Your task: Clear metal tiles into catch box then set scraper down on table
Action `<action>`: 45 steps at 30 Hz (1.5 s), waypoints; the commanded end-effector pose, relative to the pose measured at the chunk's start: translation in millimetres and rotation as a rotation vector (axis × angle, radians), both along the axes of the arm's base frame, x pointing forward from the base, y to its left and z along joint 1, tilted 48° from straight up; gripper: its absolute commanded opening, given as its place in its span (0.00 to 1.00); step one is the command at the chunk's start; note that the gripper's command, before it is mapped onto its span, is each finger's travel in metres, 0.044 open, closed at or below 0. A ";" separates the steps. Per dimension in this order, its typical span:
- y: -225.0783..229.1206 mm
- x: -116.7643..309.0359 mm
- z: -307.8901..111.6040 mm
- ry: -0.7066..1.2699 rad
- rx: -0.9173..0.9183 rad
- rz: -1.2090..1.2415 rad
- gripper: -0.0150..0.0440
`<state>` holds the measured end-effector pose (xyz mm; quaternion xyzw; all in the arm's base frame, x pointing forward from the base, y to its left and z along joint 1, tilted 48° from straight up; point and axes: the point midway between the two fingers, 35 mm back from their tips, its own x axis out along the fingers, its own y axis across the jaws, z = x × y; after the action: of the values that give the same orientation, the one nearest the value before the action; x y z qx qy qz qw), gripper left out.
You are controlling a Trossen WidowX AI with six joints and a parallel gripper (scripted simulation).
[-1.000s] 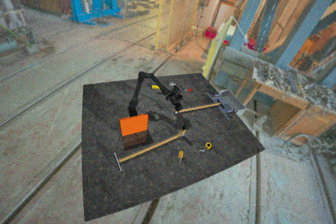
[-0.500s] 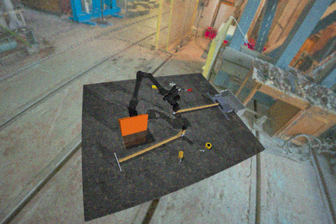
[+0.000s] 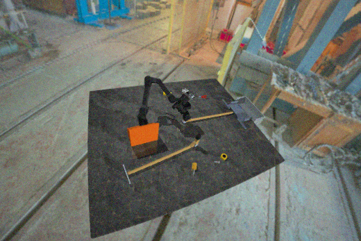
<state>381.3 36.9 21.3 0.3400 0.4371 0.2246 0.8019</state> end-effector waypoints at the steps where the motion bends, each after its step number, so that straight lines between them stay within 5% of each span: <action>1: -3.3 -4.5 4.9 -0.022 -0.005 -0.005 0.25; 45: 0.0 -33.4 0.0 -0.005 -0.001 -0.005 0.25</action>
<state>347.7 37.5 21.3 0.3398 0.4347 0.2238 0.8034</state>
